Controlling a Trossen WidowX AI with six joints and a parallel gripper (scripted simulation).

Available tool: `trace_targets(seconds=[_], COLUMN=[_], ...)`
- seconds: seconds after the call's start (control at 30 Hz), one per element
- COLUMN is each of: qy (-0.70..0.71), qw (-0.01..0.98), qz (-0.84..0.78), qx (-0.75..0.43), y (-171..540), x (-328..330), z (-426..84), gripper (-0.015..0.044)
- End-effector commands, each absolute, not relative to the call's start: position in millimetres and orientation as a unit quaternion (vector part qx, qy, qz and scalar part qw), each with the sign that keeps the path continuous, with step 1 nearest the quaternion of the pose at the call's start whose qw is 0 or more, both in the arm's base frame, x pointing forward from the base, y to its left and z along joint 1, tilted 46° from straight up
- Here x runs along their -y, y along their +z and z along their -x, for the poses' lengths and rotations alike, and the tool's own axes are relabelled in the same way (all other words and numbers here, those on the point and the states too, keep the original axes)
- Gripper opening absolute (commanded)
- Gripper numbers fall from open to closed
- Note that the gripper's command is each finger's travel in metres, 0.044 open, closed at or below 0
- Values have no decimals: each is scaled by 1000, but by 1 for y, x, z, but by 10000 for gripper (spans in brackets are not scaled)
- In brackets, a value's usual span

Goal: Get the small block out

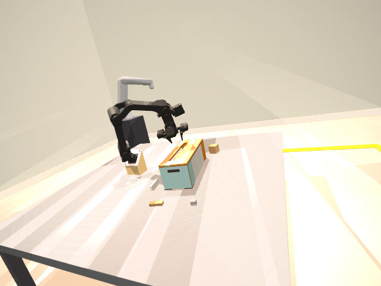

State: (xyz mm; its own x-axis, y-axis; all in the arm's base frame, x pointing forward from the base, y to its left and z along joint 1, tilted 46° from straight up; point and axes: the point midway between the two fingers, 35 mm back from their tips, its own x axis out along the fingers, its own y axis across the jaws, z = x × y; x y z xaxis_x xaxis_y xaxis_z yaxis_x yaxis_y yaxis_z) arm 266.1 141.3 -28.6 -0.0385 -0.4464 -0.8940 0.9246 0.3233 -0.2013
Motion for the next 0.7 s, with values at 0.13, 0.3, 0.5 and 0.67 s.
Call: trace_targets(seconds=[0.13, 0.3, 0.5, 0.67], qy=[-300, -130, 29, 122], qw=[714, 683, 602, 528], qz=[58, 264, 448, 546], qx=[-630, -669, -661, -639], y=[-34, -37, -40, -42], x=[-150, -155, -161, -164], z=[-255, -248, -241, -237], gripper=[285, 285, 285, 285])
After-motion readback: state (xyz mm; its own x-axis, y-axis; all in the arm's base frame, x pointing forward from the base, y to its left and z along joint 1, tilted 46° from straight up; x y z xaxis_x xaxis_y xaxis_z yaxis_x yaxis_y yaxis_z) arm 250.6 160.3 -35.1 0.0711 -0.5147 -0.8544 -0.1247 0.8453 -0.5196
